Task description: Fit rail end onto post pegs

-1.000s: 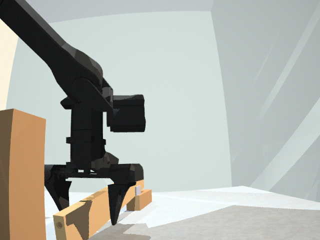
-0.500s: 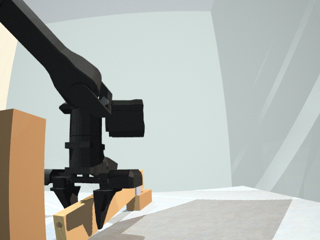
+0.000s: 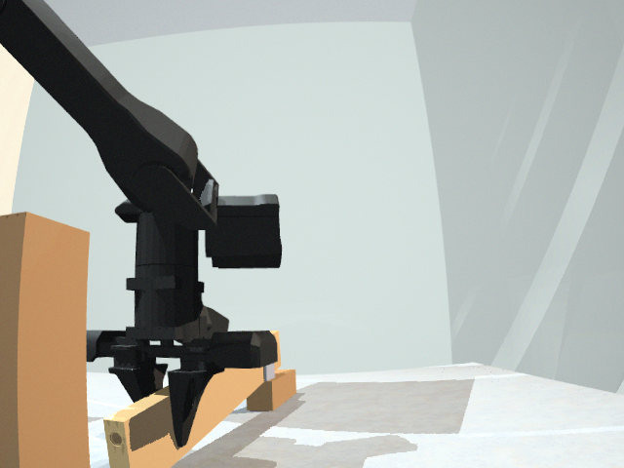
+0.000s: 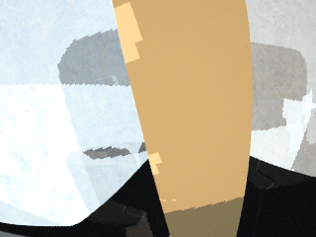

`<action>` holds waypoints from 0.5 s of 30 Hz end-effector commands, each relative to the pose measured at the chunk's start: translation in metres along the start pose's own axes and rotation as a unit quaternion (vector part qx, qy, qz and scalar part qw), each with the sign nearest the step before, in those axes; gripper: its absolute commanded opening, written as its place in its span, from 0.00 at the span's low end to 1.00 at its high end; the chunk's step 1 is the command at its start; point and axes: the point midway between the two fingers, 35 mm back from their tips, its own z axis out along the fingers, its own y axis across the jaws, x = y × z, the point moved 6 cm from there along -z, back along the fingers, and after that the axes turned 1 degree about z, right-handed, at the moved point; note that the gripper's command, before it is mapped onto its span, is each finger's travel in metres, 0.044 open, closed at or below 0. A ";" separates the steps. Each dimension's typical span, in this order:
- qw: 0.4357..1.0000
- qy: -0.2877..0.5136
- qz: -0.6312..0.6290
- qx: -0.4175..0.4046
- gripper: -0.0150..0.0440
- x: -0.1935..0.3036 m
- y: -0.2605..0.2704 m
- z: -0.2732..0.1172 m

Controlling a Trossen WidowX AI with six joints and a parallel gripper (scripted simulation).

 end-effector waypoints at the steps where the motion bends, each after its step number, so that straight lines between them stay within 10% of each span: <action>1: 1.000 0.002 -0.001 0.000 0.25 0.000 0.000 0.001; 15: 1.000 0.002 -0.001 0.000 0.25 0.000 0.000 -0.004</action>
